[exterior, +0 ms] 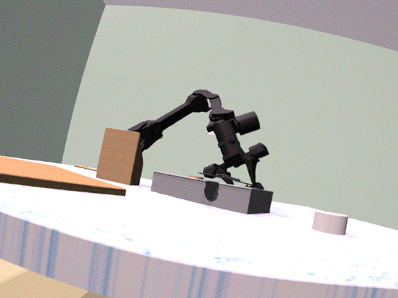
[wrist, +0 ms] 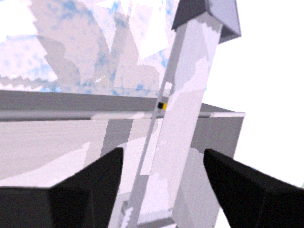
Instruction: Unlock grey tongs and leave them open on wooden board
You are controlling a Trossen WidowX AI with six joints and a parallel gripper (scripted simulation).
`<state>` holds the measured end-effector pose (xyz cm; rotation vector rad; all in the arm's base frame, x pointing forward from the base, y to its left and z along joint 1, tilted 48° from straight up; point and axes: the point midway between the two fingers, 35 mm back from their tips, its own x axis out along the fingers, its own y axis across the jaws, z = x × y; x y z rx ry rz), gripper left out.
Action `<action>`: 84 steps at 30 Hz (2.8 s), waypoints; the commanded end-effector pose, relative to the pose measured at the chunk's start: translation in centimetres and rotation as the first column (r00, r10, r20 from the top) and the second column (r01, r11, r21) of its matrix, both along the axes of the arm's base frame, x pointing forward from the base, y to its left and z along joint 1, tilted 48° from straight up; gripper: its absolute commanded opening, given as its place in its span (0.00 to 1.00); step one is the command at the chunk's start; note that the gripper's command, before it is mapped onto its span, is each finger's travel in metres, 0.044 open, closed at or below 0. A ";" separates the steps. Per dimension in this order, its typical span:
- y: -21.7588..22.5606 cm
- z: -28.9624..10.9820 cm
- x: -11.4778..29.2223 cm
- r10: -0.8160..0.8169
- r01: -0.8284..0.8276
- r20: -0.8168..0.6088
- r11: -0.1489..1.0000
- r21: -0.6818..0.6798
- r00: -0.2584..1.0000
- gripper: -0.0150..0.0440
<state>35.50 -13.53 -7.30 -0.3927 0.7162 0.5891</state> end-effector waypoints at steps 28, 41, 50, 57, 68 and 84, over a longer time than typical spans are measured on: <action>0.8 -1.2 1.0 0.001 -0.001 0.001 1.000 0.002 1.000 0.44; 0.8 -1.2 1.0 0.001 -0.001 0.001 1.000 0.002 1.000 0.16; -4.5 3.7 -0.5 0.000 0.000 -0.003 1.000 -0.002 1.000 0.00; -4.7 3.9 -0.6 0.000 0.000 -0.003 1.000 -0.002 1.000 0.00; -4.9 3.6 -0.5 0.015 -0.014 -0.045 0.999 0.030 0.999 0.00; -5.0 2.9 -0.4 0.086 -0.056 -0.189 0.986 0.156 0.978 0.00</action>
